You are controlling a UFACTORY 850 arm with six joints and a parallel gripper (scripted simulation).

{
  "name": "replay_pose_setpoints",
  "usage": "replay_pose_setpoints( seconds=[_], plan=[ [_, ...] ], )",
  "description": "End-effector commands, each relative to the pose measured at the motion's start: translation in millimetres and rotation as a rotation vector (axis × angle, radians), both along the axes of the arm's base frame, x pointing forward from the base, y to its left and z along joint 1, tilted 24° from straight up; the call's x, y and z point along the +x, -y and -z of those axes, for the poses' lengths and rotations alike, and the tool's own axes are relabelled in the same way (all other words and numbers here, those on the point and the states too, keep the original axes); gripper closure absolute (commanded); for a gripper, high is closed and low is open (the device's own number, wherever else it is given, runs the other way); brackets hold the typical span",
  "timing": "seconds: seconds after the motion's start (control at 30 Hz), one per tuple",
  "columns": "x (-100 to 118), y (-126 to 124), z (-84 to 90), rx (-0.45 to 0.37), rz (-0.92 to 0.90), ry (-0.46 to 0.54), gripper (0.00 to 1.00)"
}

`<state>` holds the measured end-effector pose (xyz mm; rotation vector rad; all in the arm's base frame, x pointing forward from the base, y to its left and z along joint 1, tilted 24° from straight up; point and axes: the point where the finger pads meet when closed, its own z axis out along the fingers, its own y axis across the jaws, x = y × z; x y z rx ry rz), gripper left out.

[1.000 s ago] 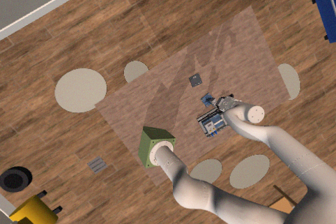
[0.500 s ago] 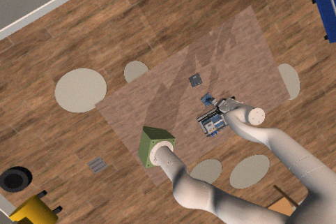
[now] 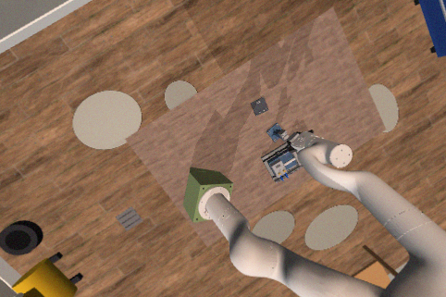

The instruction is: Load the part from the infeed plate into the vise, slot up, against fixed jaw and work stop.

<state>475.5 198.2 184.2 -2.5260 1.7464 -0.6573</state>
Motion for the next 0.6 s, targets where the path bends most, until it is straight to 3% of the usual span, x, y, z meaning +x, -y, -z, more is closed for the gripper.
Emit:
replay_pose_setpoints(
  seconds=[0.0, 0.57],
  plan=[
    [0.4, 0.3, -0.9, 0.005, 0.012, 0.005, 1.0],
    [0.3, 2.4, -1.4, 0.017, 0.044, 0.013, 1.0]
  ],
)
